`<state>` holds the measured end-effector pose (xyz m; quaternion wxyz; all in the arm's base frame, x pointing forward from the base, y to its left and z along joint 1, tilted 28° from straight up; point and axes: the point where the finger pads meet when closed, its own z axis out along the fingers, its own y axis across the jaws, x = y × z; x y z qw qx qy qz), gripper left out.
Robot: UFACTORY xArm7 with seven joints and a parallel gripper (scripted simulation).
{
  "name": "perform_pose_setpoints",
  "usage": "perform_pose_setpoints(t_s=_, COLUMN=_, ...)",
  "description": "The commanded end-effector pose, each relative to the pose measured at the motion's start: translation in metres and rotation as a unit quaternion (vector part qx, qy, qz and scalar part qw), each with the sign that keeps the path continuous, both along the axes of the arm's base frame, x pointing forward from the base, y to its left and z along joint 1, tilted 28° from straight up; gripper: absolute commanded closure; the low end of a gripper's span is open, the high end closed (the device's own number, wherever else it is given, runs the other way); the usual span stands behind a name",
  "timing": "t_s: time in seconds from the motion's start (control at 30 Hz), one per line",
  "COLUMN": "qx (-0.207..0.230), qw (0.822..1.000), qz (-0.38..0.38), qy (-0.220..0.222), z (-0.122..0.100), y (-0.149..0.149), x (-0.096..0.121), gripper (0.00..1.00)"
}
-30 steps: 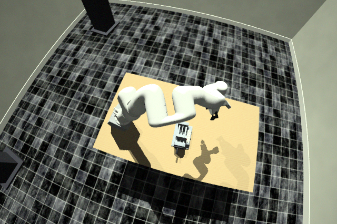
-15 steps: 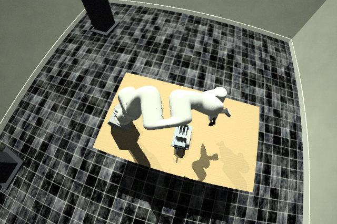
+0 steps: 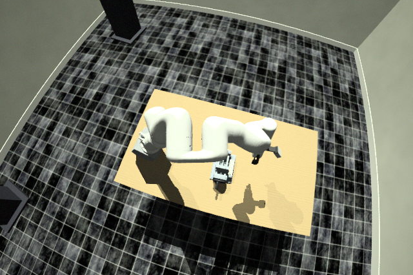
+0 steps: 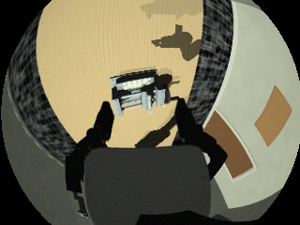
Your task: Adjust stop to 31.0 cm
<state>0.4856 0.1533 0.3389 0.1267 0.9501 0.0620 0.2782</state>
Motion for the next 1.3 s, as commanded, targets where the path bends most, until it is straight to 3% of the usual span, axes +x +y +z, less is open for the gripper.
perform_pose_setpoints(t_s=0.0, qx=0.046, qw=0.996, qz=-0.071, qy=-0.016, z=-0.003, y=-0.041, x=0.004, gripper=0.00)
perform_pose_setpoints(t_s=0.33, qx=0.046, qw=0.996, qz=-0.071, qy=-0.016, z=-0.003, y=-0.041, x=0.004, gripper=0.00)
perform_pose_setpoints(t_s=0.4, qx=0.108, qw=0.981, qz=-0.159, qy=-0.030, z=-0.016, y=-0.087, x=0.003, gripper=0.00)
perform_pose_setpoints(t_s=0.83, qx=0.108, qw=0.981, qz=-0.159, qy=-0.030, z=-0.016, y=-0.087, x=0.003, gripper=0.00)
perform_pose_setpoints(t_s=0.9, qx=0.168, qw=0.955, qz=-0.241, qy=-0.039, z=-0.033, y=-0.126, x=-0.003, gripper=0.00)
perform_pose_setpoints(t_s=1.27, qx=0.168, qw=0.955, qz=-0.241, qy=-0.039, z=-0.033, y=-0.126, x=-0.003, gripper=0.00)
